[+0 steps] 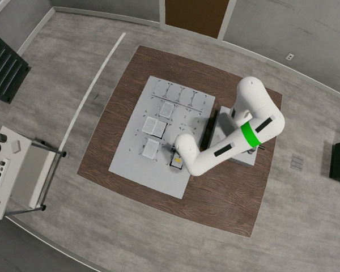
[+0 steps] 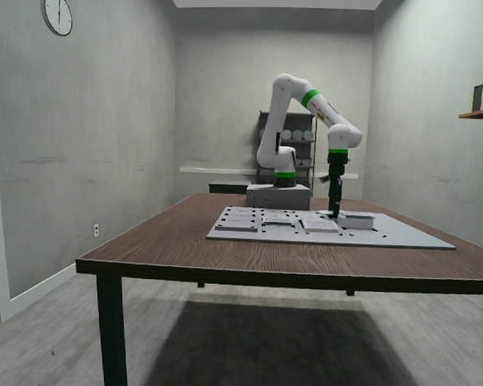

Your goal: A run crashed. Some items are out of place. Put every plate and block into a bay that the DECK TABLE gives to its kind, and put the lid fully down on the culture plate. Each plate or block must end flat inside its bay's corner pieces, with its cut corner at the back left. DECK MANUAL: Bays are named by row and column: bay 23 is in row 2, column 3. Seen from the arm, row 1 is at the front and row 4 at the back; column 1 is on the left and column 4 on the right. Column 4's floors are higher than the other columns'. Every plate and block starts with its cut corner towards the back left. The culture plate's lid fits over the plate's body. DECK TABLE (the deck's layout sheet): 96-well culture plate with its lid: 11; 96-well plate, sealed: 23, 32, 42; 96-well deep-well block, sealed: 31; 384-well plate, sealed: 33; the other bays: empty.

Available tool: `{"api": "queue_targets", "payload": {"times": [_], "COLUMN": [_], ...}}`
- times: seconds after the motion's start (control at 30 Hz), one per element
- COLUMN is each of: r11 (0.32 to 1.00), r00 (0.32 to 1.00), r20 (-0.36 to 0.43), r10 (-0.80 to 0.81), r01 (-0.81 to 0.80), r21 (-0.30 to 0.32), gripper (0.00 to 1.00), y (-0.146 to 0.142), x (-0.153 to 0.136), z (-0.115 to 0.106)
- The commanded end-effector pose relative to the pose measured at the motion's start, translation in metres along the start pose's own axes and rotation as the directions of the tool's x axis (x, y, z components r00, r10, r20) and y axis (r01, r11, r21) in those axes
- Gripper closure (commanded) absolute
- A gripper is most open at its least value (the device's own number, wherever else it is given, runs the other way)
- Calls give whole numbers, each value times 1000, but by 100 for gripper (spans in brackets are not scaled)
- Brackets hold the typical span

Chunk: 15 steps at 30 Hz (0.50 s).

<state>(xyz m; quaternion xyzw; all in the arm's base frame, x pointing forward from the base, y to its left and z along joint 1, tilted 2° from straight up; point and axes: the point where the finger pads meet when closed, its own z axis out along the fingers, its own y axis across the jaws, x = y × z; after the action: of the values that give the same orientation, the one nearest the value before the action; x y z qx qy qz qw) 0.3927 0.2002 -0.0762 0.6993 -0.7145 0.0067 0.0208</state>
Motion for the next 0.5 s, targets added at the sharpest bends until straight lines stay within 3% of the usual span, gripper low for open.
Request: {"api": "queue_targets", "payload": {"times": [0.0, 0.47], "r11": [1000, 1000], "r00": [1000, 1000], "r20": [1, 1], "r10": [0, 0], "r01": [0, 0], "r21": [1, 1], "gripper": [41, 42], "y": [-1, -1], "x": [0, 0], "z": [-1, -1]}}
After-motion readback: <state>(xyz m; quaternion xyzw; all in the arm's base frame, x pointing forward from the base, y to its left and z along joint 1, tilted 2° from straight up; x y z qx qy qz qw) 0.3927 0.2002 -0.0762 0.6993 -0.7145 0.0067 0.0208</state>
